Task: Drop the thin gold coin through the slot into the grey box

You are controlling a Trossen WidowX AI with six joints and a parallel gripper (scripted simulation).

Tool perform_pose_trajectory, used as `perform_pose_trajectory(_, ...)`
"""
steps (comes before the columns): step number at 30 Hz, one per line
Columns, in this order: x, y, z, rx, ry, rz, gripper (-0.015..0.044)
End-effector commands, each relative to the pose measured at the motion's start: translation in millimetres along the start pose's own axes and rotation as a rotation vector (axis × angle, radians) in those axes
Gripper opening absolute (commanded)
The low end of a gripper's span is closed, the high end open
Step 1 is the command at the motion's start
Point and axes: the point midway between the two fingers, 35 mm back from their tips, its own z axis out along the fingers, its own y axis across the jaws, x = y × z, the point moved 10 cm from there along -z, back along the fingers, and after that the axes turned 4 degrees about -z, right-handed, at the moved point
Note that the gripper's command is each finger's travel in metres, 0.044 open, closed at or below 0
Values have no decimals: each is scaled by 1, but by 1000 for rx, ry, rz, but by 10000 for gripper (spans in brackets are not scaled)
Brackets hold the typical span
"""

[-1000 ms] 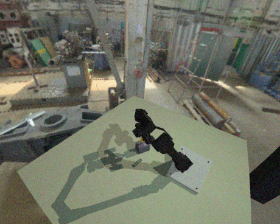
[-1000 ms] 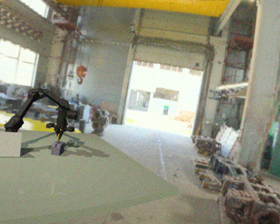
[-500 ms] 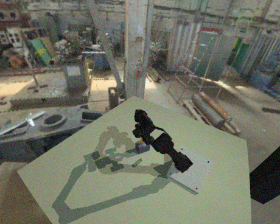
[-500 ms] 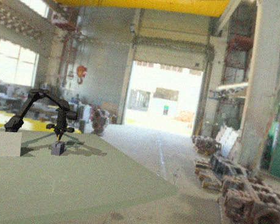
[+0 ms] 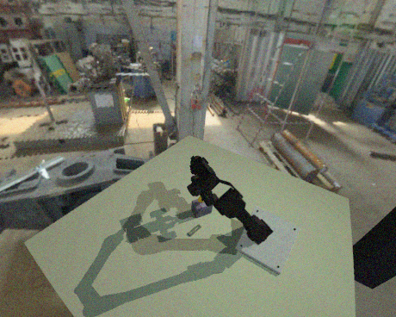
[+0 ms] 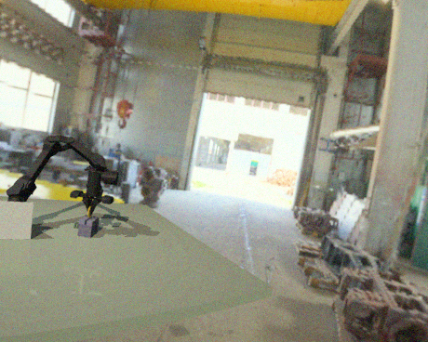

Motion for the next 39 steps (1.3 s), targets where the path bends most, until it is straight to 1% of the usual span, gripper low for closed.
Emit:
perform_pose_trajectory(1,1,1,3,-5,-4,10,0)
perform_pose_trajectory(7,0,0,0,0,0,0,157)
perform_pose_trajectory(16,0,0,0,0,0,0,161)
perform_pose_trajectory(24,0,0,-20,0,1,2,371)
perform_pose_trajectory(26,1,1,-39,-4,-1,7,423)
perform_pose_trajectory(27,1,2,-51,-7,-2,10,440)
perform_pose_trajectory(29,2,3,-60,-10,-4,12,440)
perform_pose_trajectory(39,2,3,-60,-10,-4,12,440)
